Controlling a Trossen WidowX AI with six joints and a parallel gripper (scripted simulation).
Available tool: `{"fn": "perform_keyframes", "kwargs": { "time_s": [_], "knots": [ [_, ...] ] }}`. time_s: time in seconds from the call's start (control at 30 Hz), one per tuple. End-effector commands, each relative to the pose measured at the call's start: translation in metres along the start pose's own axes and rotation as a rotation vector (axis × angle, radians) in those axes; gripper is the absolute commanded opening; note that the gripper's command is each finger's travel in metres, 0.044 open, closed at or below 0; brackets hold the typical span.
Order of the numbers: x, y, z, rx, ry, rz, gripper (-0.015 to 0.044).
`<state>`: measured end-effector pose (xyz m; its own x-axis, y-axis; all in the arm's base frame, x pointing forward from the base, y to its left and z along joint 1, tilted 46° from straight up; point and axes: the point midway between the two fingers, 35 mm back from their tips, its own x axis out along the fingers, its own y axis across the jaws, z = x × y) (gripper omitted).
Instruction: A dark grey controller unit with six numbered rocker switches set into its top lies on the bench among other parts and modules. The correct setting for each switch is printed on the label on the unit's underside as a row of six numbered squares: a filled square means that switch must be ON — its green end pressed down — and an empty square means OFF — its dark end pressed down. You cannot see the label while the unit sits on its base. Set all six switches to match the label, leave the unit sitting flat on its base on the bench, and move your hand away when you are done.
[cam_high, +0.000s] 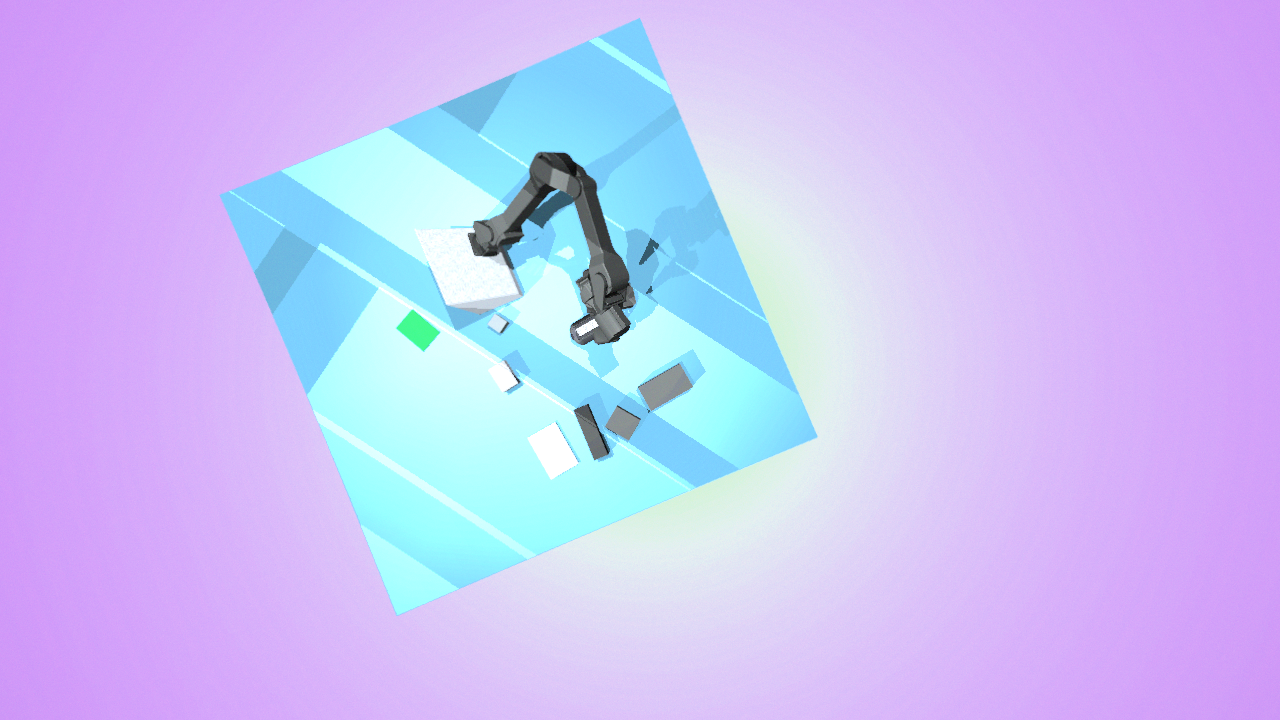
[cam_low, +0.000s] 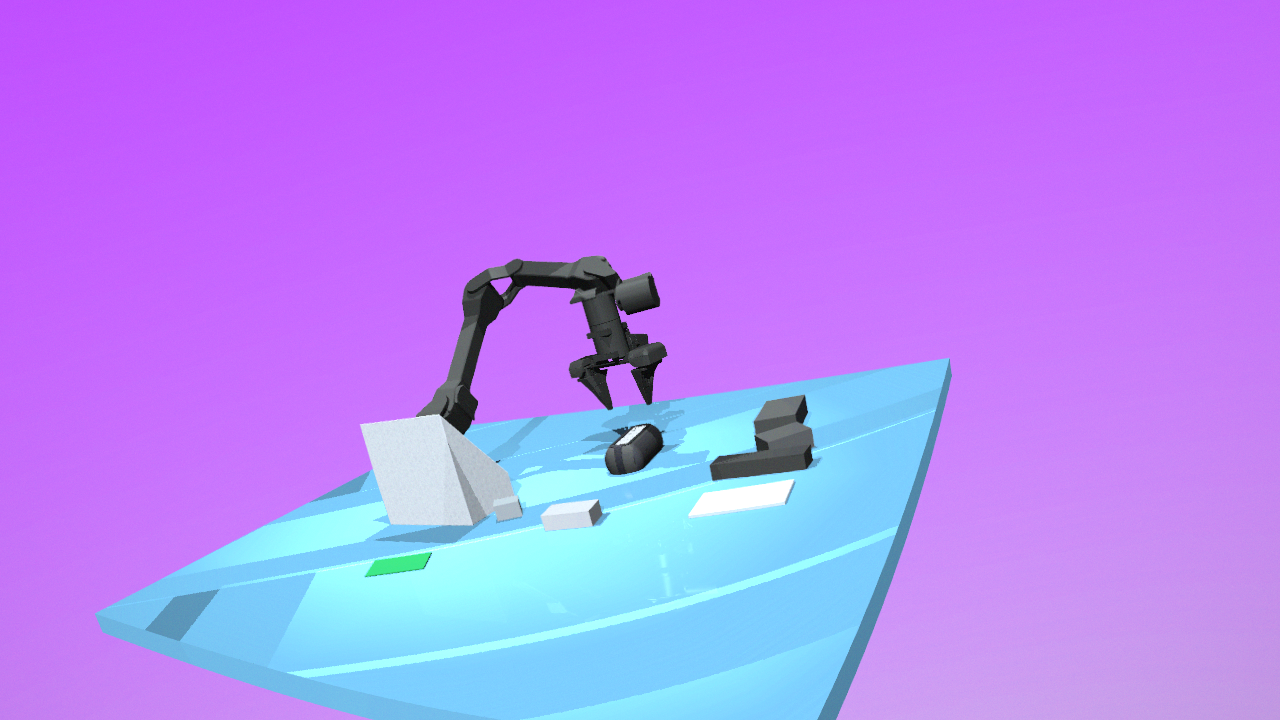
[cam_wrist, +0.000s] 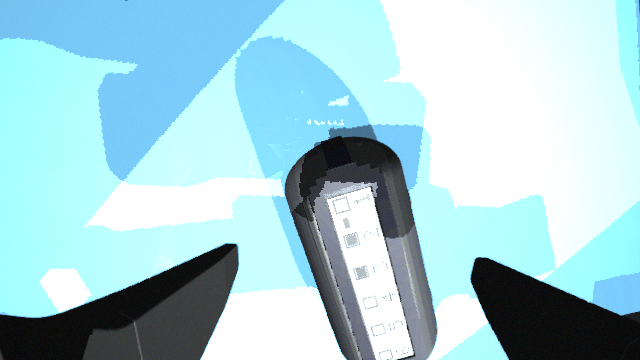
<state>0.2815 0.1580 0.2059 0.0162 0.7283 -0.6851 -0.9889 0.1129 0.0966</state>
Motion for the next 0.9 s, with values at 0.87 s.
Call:
{"fn": "perform_keyframes", "kwargs": {
  "time_s": [0.87],
  "knots": [
    [0.032, -0.002, 0.015, -0.345, 0.012, 0.06, 0.044]
  ]
}}
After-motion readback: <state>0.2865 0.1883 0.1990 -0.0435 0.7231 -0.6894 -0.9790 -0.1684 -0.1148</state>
